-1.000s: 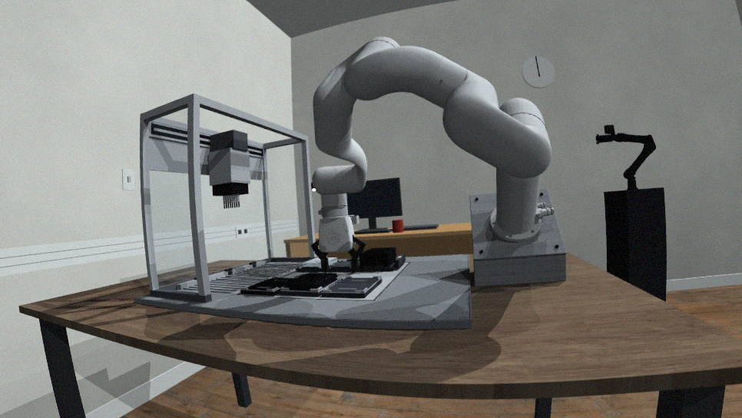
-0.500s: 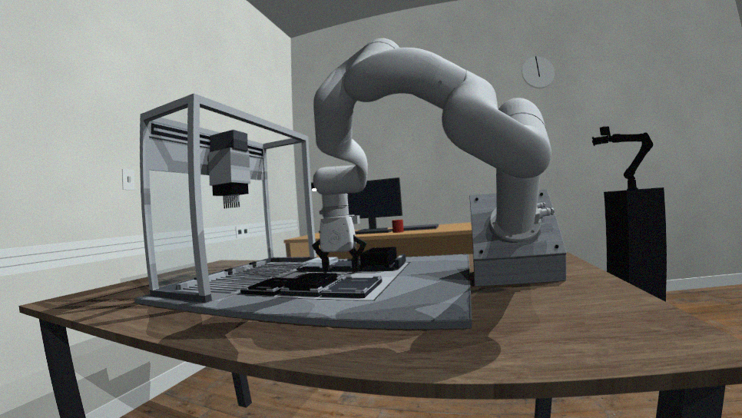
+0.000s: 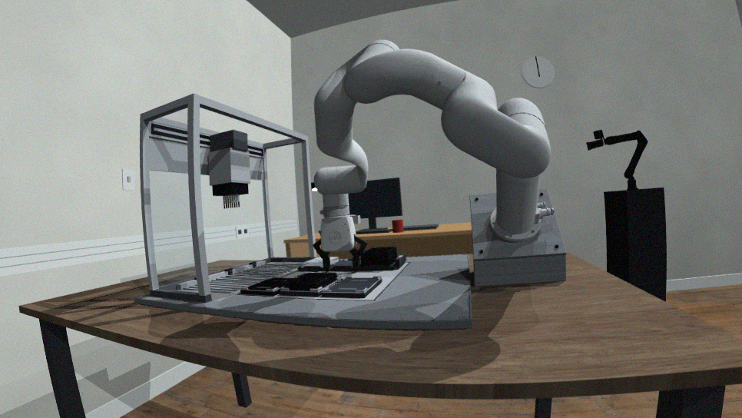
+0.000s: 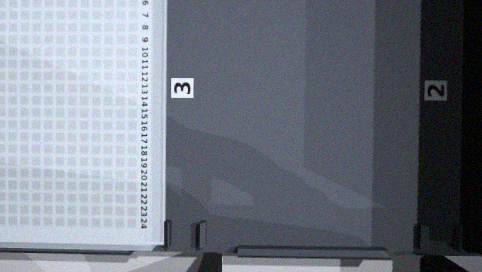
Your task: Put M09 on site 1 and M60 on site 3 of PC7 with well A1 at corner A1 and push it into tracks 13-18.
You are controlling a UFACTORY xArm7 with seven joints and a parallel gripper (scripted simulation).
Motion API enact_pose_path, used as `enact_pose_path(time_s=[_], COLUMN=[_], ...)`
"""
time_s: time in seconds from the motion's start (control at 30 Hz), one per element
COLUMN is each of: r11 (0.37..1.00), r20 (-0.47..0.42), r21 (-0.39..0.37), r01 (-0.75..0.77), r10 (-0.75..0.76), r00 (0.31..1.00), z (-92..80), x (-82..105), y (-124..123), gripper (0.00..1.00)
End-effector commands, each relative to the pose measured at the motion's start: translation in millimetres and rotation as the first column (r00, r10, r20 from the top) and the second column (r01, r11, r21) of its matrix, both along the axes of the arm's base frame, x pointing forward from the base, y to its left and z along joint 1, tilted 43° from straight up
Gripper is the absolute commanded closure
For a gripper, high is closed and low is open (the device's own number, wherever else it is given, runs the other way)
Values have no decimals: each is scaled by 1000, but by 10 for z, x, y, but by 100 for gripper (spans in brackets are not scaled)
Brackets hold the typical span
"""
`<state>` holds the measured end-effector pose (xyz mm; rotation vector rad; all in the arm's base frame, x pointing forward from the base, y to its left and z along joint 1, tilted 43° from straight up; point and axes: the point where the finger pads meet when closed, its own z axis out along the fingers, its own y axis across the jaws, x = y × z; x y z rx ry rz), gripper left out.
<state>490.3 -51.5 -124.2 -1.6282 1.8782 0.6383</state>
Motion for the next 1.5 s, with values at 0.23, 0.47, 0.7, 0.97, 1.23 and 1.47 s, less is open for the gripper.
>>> enact_pose_path(time_s=[0.23, 0.47, 0.7, 0.97, 1.23, 1.47], r11=[1000, 1000, 1000, 1000, 1000, 1000], r20=[2, 2, 2, 2, 2, 2], r21=[-4, -4, -4, -4, -4, -4], r01=[3, 3, 3, 3, 3, 3], r10=[-3, -3, -3, -3, -3, -3], r00=[1000, 1000, 1000, 1000, 1000, 1000], z=[6, 6, 28, 56, 75, 111], x=[9, 9, 13, 17, 20, 14], y=[-32, -32, -8, 21, 41, 7], gripper=[0, 0, 0, 0, 0, 0])
